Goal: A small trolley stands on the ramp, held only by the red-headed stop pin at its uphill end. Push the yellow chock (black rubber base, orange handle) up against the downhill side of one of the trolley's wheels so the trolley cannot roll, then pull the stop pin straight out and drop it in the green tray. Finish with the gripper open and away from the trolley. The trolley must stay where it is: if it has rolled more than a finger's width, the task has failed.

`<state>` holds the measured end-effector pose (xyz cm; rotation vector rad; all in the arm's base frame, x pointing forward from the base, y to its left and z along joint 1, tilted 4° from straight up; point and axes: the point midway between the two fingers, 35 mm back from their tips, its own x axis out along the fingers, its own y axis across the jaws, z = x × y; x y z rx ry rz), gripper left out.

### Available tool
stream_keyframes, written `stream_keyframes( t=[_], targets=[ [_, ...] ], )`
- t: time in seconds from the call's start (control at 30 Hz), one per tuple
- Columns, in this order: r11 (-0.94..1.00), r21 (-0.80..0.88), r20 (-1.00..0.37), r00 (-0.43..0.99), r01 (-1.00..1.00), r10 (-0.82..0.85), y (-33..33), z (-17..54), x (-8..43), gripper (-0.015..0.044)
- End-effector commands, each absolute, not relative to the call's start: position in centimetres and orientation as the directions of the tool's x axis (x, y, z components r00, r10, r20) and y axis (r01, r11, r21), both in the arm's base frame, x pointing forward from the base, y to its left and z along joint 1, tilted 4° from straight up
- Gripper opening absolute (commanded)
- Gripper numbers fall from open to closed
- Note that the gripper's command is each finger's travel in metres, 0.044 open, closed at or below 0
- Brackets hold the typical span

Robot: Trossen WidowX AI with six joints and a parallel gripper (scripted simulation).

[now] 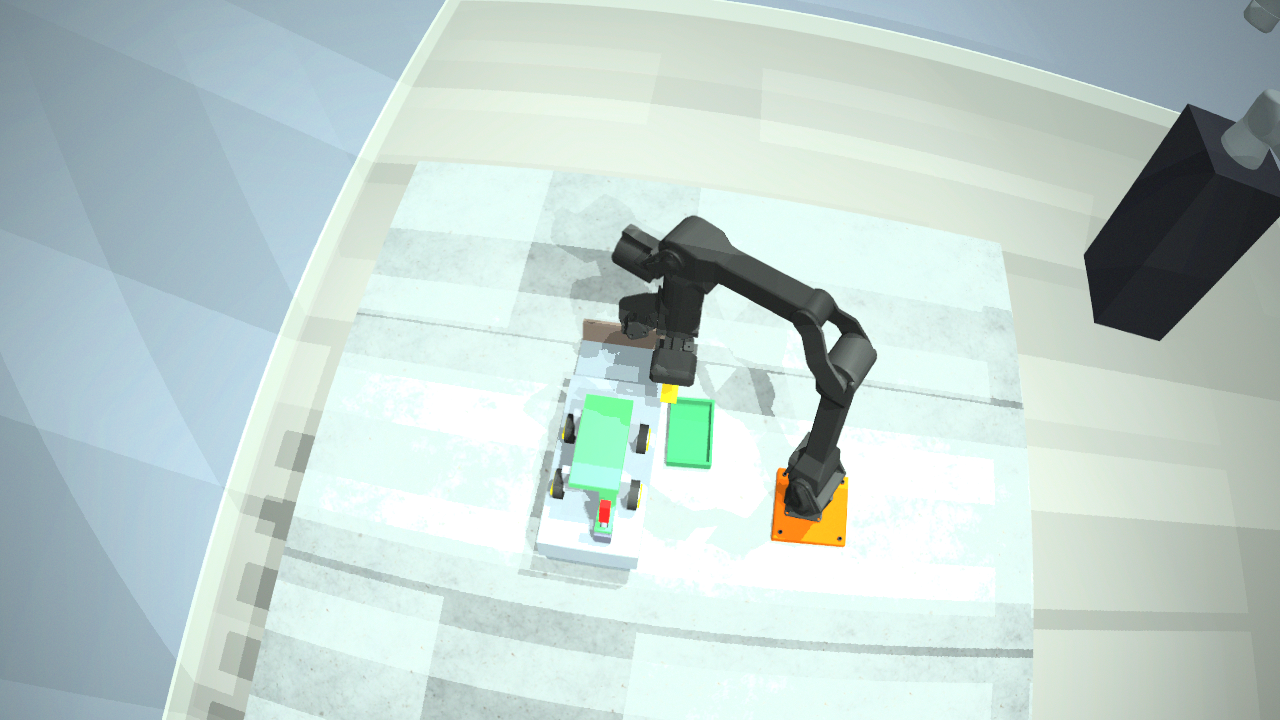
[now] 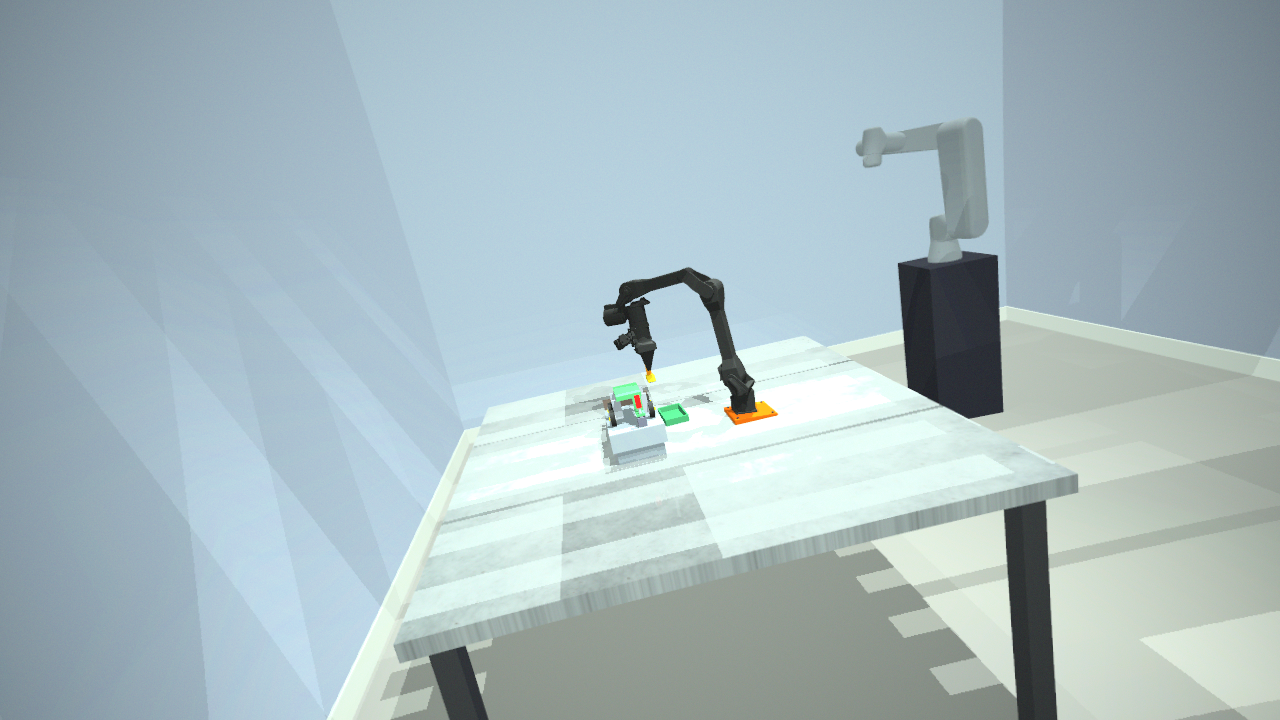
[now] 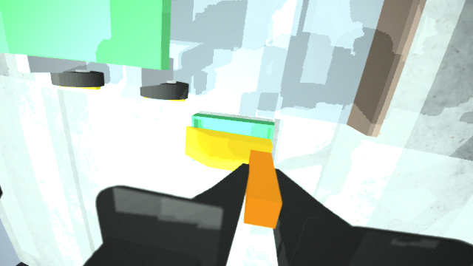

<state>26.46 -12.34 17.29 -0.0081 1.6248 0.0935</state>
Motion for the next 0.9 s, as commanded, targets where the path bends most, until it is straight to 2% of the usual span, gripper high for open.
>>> stream_keyframes(
  t=[0.0, 0.33, 0.87],
  targets=[
    [0.996, 0.064, -0.997, -0.052, -0.067, 0.06, -12.4, 17.2, 27.1, 0.0],
    [0.996, 0.063, -0.997, -0.051, -0.067, 0.06, -12.4, 16.7, 29.5, 0.0],
    [0.996, 0.063, -0.997, -0.05, -0.067, 0.06, -12.4, 13.5, 29.4, 0.0]
  ],
)
